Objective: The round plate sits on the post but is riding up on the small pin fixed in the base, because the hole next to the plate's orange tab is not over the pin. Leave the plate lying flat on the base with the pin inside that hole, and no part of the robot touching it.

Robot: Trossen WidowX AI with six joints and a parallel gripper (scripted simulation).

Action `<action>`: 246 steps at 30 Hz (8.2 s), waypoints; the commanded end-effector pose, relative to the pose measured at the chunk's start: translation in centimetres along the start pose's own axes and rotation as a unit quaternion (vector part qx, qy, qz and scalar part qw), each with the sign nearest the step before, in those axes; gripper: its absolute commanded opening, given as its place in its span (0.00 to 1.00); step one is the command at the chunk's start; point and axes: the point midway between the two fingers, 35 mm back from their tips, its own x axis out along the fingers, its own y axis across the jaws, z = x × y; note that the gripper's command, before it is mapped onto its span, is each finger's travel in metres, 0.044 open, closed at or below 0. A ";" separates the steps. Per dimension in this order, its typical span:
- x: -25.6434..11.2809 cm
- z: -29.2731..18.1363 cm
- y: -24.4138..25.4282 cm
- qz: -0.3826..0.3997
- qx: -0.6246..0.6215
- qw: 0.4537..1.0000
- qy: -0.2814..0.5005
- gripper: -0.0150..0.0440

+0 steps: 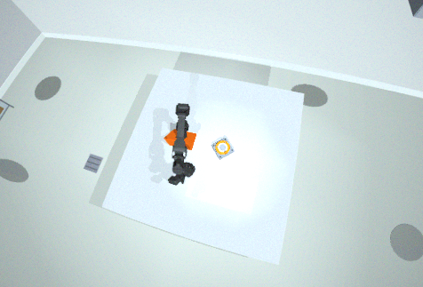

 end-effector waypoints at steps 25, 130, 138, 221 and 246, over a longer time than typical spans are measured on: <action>-3.5 13.9 37.1 0.322 -0.069 0.939 0.100 0.25; 1.2 9.4 37.6 0.325 -0.068 0.938 0.103 0.25; 1.2 9.0 37.5 0.325 -0.068 0.938 0.103 0.25; -0.4 4.7 37.8 0.325 -0.068 0.938 0.104 0.25; -2.1 3.5 38.9 0.325 -0.067 0.937 0.105 0.25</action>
